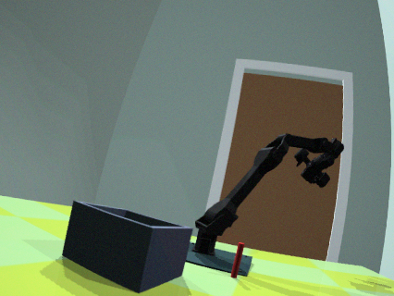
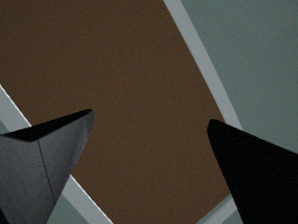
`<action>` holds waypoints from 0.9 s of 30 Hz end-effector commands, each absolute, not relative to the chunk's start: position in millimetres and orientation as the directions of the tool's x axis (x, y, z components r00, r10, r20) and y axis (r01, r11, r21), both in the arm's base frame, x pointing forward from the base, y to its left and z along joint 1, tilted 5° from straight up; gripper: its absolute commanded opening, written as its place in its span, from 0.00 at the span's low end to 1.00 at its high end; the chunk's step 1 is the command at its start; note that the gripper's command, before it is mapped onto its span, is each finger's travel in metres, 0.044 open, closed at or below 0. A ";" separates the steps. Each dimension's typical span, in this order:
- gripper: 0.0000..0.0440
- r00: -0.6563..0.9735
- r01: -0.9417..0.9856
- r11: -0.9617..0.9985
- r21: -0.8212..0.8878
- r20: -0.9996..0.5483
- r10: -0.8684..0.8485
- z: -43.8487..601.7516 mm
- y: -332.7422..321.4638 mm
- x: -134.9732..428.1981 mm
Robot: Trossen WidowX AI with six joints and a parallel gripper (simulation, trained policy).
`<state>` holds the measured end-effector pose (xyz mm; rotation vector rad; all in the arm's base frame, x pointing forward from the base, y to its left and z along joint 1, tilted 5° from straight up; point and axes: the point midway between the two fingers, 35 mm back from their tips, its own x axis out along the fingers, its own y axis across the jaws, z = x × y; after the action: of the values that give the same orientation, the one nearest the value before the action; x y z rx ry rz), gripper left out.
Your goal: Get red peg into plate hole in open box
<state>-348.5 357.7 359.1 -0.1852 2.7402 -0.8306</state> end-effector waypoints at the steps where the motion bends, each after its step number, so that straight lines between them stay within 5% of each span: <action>1: 0.95 -0.958 -0.043 0.846 -0.531 -0.220 -0.187 361.8 358.7 -343.4; 27: 1.00 -0.853 0.247 0.939 0.238 -0.405 0.327 344.8 400.2 -147.8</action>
<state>-177.3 400.7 352.6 0.3430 2.7220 0.1591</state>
